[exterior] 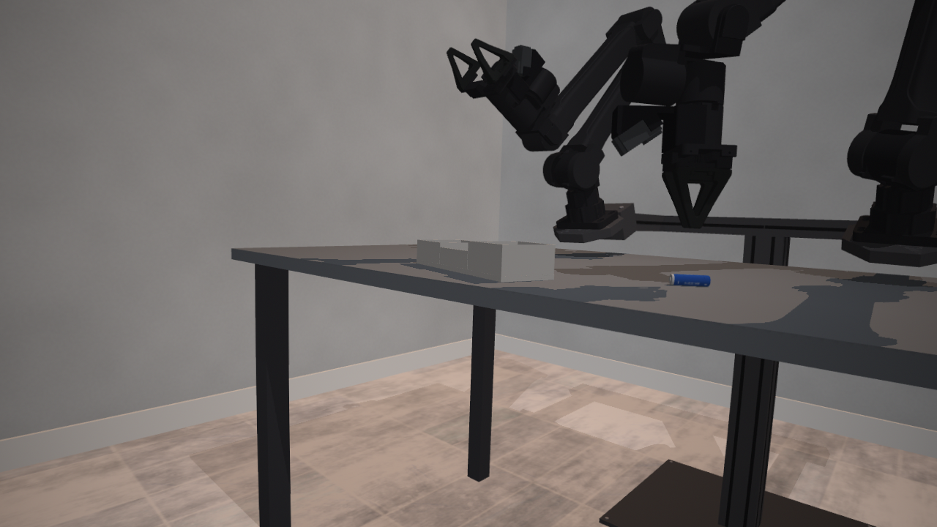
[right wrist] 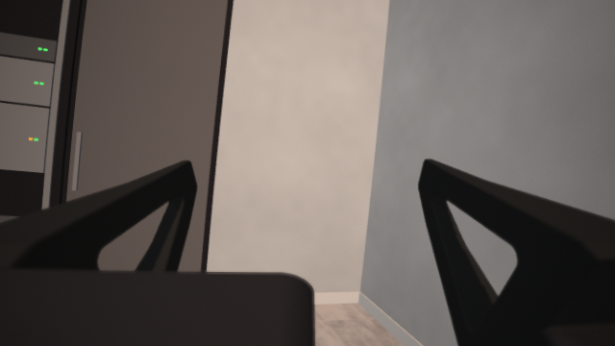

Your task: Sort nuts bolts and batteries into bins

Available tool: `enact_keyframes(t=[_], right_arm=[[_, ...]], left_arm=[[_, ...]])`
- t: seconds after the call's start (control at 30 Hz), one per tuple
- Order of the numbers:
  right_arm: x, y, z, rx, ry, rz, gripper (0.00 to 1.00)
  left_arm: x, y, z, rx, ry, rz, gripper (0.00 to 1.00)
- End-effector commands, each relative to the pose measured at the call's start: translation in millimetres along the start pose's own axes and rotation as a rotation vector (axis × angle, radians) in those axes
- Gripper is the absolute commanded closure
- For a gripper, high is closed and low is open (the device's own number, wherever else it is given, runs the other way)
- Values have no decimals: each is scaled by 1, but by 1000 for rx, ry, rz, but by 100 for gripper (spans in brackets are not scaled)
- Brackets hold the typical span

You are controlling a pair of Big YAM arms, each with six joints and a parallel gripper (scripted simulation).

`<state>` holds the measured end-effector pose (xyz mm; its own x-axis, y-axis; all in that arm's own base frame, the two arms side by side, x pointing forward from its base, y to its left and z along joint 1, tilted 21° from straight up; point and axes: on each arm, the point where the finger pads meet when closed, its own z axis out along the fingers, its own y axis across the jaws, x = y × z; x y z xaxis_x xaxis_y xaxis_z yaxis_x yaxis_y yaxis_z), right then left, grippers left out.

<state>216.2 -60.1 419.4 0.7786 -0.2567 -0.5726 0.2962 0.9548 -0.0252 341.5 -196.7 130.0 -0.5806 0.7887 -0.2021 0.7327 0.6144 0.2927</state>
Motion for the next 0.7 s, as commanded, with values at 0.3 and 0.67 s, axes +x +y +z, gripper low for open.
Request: enact_keyframes(t=[0.3,0.67], right_arm=[[-6,-3,-1,5,-20,-3,0],[-6,-3,-1,5,-20,-3,0]], left_arm=[[3,3,52,2,8,9,72],[3,3,73,2,9,9,72]])
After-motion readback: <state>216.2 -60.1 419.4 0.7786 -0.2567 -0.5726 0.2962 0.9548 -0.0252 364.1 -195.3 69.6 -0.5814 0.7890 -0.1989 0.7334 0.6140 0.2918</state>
